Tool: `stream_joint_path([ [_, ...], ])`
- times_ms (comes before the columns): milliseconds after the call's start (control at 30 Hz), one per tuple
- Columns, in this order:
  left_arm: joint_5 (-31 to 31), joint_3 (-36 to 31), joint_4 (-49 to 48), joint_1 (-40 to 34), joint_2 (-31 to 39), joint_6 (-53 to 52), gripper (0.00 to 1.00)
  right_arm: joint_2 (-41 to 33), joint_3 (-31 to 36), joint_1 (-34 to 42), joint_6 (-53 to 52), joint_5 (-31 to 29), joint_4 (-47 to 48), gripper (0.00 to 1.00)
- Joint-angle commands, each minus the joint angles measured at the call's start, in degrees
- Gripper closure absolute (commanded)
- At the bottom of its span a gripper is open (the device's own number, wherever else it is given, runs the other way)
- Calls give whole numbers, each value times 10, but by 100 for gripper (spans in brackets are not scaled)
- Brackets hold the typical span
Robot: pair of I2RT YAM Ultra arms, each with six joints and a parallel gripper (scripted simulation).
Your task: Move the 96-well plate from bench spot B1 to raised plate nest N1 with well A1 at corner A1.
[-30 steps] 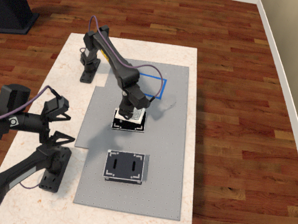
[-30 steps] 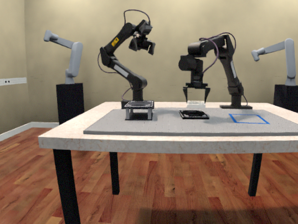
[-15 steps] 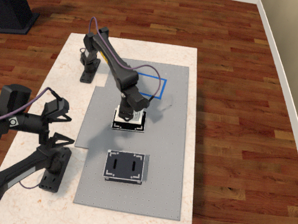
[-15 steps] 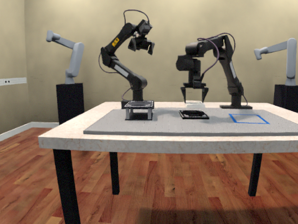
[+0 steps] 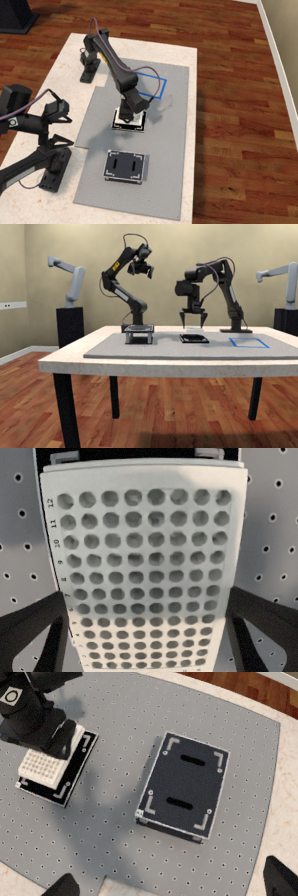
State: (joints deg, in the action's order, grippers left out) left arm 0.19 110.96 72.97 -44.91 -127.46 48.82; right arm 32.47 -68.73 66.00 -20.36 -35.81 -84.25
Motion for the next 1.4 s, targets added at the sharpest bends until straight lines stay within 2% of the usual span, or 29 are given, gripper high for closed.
stream_joint_path([
  [0,-9,-7,-10,-7,-2,5,21,-9,-17,-11,-5,-10,1,0],
  [1367,-5,-13,-21,-2,4,-1,21,-9,-17,-74,-5,-10,1,0],
])
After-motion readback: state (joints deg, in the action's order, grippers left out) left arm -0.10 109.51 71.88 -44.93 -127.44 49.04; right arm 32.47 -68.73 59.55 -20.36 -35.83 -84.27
